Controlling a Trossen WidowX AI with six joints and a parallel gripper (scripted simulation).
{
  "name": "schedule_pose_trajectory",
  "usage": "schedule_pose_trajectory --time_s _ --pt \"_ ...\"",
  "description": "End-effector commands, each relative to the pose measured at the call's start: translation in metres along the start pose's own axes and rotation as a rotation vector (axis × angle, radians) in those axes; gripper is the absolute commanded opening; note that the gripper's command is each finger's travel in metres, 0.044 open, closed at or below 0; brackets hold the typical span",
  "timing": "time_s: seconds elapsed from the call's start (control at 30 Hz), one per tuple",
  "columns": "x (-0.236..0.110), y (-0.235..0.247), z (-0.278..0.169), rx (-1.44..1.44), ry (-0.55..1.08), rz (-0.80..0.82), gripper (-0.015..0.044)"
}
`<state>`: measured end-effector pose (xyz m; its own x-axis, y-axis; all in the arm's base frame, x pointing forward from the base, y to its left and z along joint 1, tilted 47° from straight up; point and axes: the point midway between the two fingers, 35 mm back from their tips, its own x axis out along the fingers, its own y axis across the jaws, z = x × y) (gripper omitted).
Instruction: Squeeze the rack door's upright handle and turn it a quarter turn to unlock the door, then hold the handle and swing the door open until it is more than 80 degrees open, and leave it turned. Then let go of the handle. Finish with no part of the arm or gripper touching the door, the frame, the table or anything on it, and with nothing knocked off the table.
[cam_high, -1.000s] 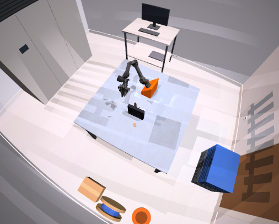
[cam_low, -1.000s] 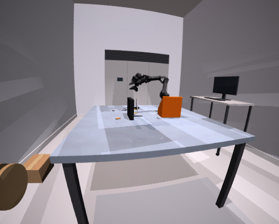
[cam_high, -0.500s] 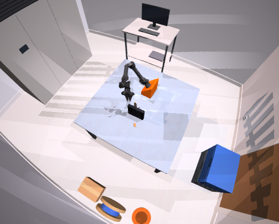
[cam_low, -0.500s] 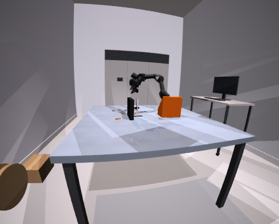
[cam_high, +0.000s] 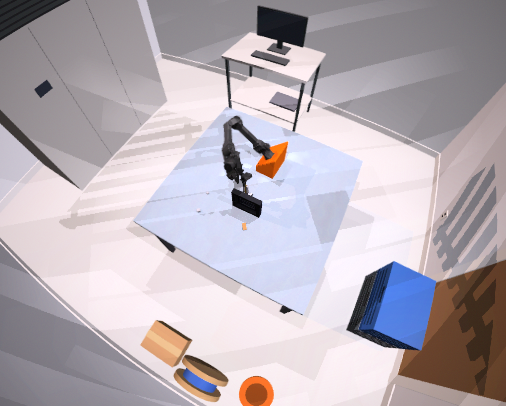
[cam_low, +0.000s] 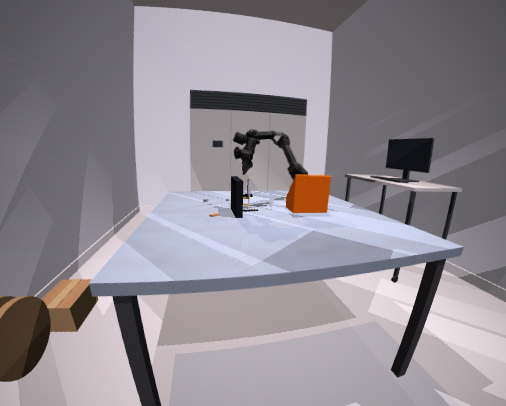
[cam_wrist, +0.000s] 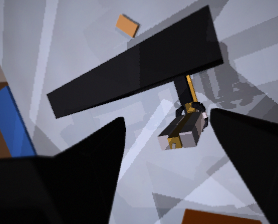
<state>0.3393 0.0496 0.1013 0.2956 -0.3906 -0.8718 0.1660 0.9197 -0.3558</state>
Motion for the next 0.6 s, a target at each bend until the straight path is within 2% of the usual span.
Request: schedule_pose_trajectory --time_s 0.0,0.57 --pt "0.004 0.003 -0.006 -0.039 0.056 -0.071 0.0287" --pt "0.013 0.014 -0.031 -0.275 0.246 -0.391 0.0287"
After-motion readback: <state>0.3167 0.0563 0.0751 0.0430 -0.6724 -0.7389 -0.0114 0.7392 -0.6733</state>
